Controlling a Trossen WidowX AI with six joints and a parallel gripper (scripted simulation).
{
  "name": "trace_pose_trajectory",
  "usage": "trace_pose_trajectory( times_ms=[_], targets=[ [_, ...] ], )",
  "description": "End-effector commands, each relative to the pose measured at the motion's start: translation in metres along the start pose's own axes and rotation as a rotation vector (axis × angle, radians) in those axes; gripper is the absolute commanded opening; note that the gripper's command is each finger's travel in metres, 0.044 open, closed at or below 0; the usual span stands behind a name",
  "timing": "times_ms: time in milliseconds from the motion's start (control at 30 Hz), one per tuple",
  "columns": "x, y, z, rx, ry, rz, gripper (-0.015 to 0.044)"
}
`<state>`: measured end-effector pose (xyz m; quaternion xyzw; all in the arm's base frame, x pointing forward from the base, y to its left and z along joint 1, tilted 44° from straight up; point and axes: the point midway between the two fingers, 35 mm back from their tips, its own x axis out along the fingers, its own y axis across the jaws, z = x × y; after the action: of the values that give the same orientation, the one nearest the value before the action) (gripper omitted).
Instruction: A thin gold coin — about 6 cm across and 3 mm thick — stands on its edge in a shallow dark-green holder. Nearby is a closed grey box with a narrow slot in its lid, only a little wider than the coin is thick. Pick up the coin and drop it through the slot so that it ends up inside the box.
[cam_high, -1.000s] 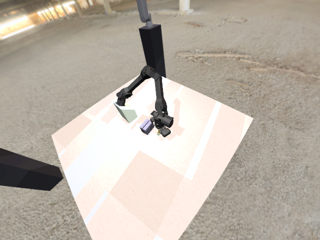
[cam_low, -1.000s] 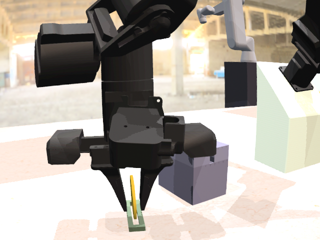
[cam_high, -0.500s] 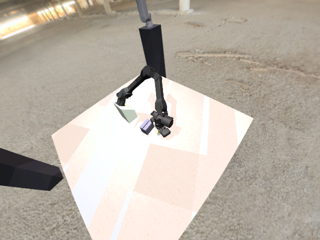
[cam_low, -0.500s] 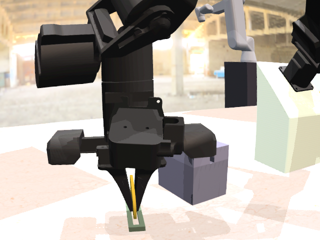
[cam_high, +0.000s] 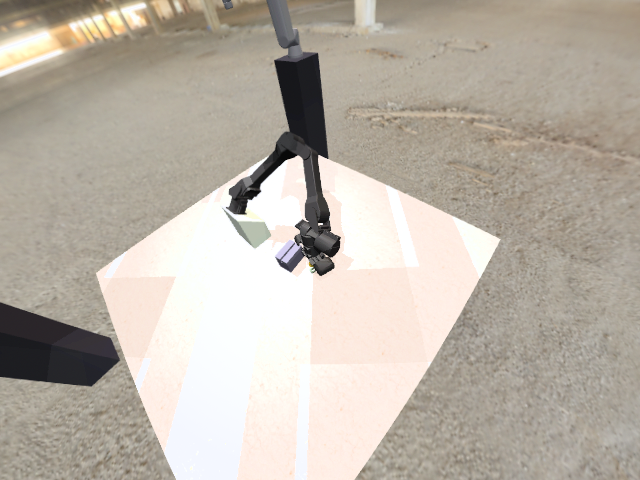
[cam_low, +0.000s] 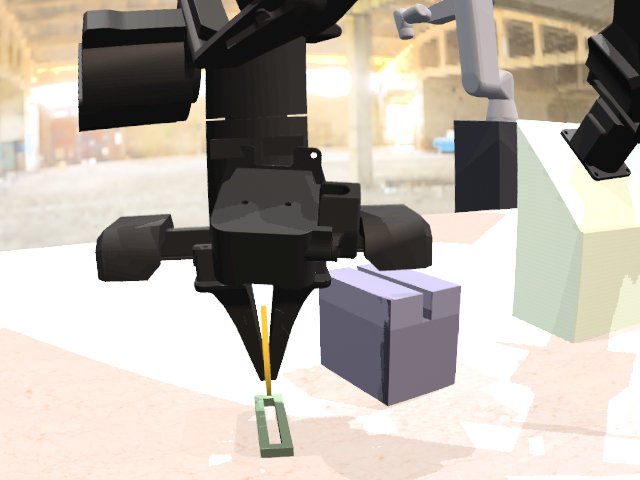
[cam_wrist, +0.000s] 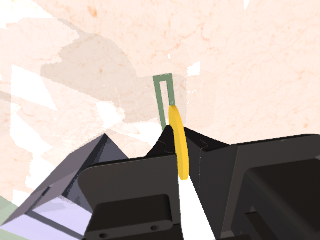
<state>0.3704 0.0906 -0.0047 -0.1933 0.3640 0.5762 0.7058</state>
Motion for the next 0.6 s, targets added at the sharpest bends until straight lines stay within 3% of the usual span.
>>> trace_pose_trajectory(
  times_ms=[0, 567],
  targets=[
    [-0.014, -0.004, 0.003, -0.016, -0.003, -0.016, 0.0000],
    [-0.057, -0.002, 0.004, -0.038, -0.014, -0.007, 0.0000]
  ],
)
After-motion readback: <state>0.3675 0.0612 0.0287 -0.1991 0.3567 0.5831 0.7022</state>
